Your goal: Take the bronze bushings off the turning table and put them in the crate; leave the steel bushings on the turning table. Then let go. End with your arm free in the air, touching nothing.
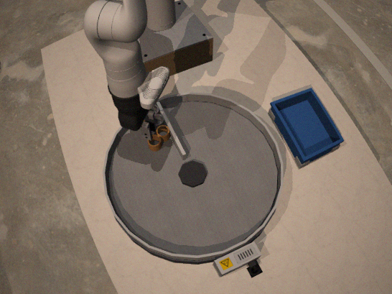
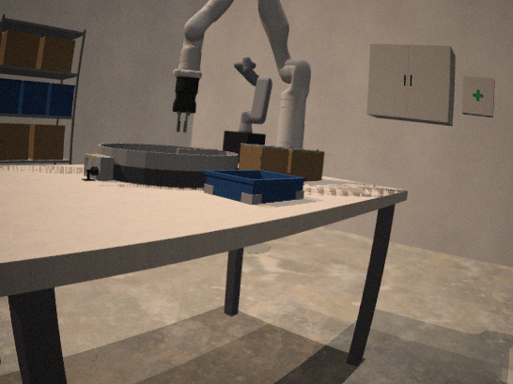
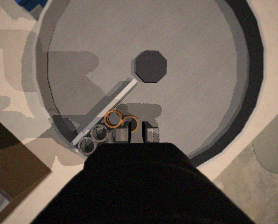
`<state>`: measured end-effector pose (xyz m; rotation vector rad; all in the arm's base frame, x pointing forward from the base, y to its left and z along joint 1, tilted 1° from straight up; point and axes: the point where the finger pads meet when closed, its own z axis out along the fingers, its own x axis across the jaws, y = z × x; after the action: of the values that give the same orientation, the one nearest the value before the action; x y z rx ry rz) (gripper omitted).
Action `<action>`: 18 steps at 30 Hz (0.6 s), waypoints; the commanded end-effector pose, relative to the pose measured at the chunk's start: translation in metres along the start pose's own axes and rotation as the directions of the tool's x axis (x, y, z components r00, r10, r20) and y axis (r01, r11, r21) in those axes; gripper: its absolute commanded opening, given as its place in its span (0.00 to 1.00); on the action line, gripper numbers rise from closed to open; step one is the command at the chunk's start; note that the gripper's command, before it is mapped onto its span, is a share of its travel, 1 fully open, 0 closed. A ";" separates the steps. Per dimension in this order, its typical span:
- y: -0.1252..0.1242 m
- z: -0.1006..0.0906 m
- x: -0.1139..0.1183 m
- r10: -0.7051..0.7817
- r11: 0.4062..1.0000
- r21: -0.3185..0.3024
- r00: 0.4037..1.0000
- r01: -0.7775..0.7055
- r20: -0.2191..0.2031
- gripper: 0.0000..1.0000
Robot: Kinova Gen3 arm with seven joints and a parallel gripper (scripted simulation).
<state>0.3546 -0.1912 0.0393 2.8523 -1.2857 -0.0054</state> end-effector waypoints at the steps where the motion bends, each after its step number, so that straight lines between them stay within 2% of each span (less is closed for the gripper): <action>1: 0.000 -0.001 0.001 0.000 1.000 0.001 1.000 0.000 -0.002 0.42; 4: 0.000 -0.001 0.001 0.000 1.000 0.001 1.000 0.000 -0.002 0.42; 5: 0.000 -0.001 0.001 0.000 1.000 0.001 1.000 0.000 -0.002 0.40; 18: 0.000 -0.001 0.001 0.000 1.000 0.001 1.000 0.000 -0.002 0.40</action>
<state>0.3546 -0.1912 0.0393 2.8523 -1.2857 -0.0054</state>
